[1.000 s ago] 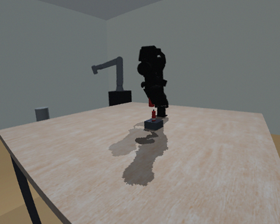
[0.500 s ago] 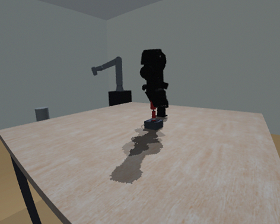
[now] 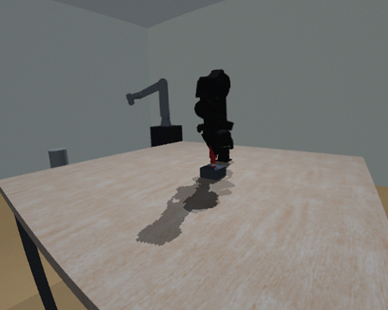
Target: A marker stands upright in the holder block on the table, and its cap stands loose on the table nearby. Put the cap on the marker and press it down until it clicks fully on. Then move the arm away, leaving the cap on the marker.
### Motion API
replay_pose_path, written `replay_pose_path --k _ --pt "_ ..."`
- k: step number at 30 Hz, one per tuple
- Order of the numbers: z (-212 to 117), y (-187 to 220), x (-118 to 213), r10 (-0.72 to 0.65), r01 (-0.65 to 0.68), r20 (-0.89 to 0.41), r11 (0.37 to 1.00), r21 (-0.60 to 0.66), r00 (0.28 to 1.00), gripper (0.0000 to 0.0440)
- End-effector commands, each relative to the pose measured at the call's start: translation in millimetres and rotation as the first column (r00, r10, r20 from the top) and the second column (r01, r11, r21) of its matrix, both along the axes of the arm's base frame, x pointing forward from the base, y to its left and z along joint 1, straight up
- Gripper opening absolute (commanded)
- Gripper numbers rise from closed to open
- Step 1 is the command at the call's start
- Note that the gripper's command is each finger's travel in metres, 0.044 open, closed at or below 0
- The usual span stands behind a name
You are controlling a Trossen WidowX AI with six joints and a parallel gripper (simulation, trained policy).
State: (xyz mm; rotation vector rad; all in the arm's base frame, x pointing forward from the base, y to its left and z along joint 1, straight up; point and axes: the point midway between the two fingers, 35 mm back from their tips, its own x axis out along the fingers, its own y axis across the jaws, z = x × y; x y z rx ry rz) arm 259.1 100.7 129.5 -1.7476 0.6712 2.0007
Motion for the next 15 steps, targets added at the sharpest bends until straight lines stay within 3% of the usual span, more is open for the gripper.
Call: replay_pose_path --k 1,15 --pt "-14 -1 -7 0.018 -0.018 -0.038 1.000 0.003 0.999 0.0000" --pt "-36 -1 -7 0.079 -0.078 -0.028 0.997 0.009 0.997 0.0012"
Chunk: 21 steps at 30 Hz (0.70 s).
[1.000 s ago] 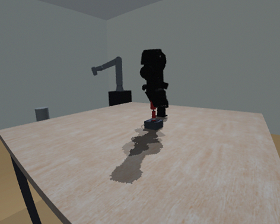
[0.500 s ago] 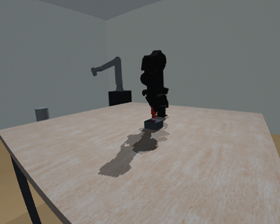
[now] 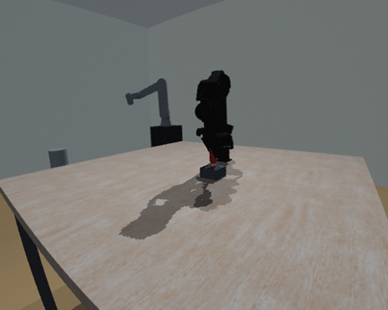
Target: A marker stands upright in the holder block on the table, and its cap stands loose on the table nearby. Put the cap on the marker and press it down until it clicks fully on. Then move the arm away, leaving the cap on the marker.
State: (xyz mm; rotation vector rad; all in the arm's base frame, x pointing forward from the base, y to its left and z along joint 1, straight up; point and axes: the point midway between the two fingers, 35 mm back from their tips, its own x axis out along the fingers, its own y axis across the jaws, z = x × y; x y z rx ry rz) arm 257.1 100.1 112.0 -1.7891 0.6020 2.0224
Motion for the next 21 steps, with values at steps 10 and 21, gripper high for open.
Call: replay_pose_path --k 10,21 --pt "-23.9 -3.2 -5.1 0.064 -0.064 -0.029 0.998 -0.014 0.998 0.0054" --pt "-28.9 -8.3 -1.0 0.118 -0.118 0.006 0.993 -0.027 0.993 0.0073"
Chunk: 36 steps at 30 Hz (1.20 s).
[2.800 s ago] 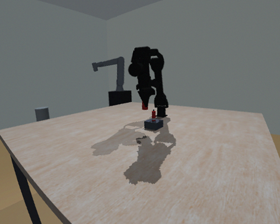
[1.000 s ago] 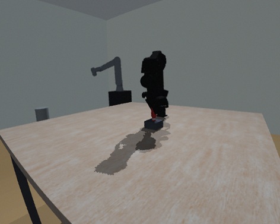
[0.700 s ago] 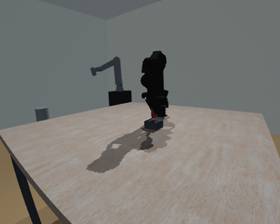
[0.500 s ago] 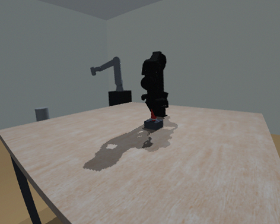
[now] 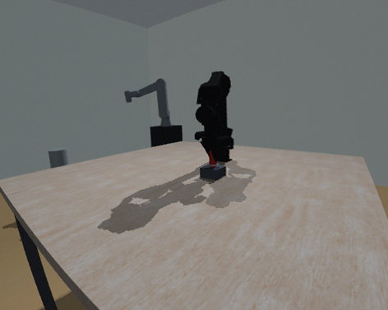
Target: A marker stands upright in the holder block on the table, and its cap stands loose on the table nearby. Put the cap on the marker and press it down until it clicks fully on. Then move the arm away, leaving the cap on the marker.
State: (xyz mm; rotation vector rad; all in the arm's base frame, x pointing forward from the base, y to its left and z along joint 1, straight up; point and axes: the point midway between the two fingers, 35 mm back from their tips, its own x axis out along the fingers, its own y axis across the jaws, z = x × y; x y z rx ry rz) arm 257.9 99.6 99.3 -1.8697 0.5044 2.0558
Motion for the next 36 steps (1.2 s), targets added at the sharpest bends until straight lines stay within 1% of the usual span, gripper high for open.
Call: replay_pose_path --k 1,19,36 --pt "-16.4 -8.3 -1.5 0.025 -0.026 -0.016 0.999 -0.039 1.000 0.0075" --pt "-19.7 -15.2 1.3 0.103 -0.102 0.018 0.994 -0.045 0.995 0.0111" --pt "-19.6 -17.4 1.6 0.136 -0.134 0.026 0.990 -0.046 0.990 0.0147"
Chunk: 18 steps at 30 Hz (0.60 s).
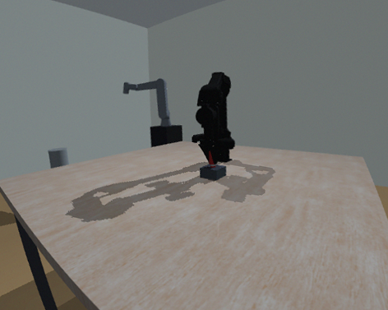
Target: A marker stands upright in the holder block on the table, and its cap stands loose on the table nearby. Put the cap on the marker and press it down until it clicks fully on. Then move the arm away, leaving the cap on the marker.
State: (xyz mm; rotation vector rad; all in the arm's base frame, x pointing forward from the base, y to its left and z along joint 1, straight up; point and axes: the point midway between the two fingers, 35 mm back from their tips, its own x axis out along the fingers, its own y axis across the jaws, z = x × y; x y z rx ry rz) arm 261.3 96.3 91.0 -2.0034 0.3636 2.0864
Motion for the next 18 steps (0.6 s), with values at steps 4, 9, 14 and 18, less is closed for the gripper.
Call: replay_pose_path --k 4,9,14,18 --pt "-12 -14 -7 0.009 -0.011 -0.033 0.999 -0.043 0.999 0.0171" --pt "-11 -13 -15 0.025 -0.027 -0.054 0.999 -0.029 0.998 0.0220" --pt "-8 -11 -19 0.039 -0.039 -0.051 0.999 -0.009 0.998 0.0319" --pt "-5 -10 -20 0.051 -0.051 -0.032 0.999 0.005 0.998 0.0423"
